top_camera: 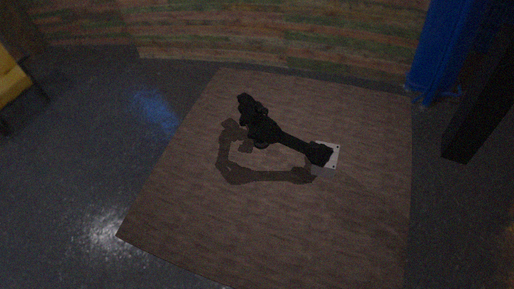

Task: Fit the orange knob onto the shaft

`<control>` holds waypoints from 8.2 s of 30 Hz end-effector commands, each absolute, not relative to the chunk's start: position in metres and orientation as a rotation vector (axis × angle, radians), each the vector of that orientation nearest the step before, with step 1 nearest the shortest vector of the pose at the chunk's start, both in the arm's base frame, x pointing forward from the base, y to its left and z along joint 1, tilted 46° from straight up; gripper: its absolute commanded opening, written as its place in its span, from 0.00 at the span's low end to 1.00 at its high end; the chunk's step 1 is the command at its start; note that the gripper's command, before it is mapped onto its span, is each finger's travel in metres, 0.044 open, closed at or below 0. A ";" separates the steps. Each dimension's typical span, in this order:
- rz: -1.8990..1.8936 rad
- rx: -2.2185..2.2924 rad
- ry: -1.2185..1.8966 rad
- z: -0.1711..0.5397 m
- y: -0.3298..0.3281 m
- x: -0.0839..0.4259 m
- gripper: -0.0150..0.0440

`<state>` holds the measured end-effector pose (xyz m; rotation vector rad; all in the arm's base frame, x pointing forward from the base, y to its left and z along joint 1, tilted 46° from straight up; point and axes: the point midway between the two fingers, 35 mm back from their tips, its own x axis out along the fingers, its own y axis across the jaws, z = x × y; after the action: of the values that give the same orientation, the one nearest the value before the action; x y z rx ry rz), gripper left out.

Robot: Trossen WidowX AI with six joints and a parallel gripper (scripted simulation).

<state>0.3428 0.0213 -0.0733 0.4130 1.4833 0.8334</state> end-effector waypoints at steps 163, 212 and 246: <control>1.111 0.105 1.264 -0.072 0.020 0.343 0.25; 1.128 0.085 1.248 -0.073 0.024 0.342 0.25; 1.143 0.066 1.234 -0.071 0.016 0.342 0.25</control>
<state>0.3400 0.0202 -0.0707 0.0737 1.2421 1.1435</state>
